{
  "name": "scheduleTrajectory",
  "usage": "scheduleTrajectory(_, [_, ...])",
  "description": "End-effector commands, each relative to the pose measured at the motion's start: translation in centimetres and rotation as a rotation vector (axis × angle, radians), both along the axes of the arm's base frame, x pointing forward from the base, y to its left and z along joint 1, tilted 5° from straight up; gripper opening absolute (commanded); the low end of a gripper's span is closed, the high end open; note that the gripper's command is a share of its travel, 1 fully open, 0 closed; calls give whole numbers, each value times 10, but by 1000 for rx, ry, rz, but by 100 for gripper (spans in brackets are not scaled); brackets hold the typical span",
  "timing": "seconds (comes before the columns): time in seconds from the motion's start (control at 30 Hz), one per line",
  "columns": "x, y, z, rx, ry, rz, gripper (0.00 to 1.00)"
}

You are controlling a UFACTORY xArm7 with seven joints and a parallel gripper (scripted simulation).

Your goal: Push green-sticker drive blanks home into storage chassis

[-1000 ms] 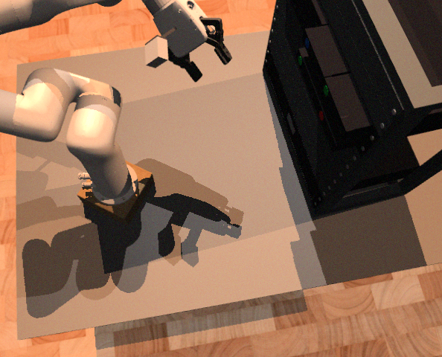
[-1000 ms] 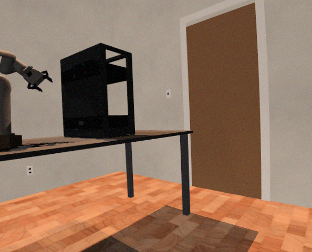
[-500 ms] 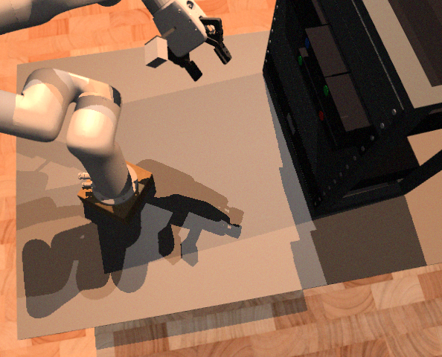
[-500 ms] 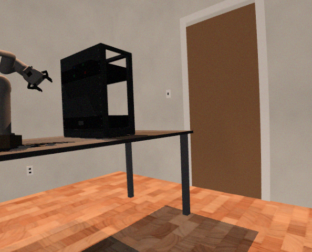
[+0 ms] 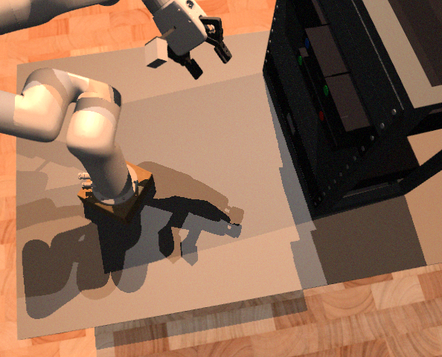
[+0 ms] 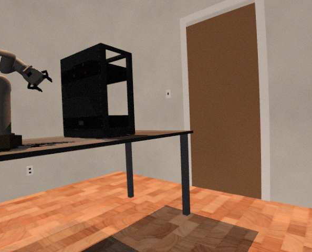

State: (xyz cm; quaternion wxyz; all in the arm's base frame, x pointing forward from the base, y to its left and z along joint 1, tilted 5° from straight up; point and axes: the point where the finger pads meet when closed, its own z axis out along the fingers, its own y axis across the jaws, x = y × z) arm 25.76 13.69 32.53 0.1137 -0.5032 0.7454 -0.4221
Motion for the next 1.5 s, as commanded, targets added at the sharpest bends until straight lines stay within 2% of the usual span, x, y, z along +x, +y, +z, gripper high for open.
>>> scheduleTrajectory(0.0, [1, 3, 1, 30, -11, 0, 100])
scheduleTrajectory(0.23, [1, 6, 2, 63, -22, -2, 100])
scheduleTrajectory(0.8, [4, 19, 5, 208, -68, -11, 100])
scheduleTrajectory(1.47, [8, 42, 19, 476, -146, -37, 100])
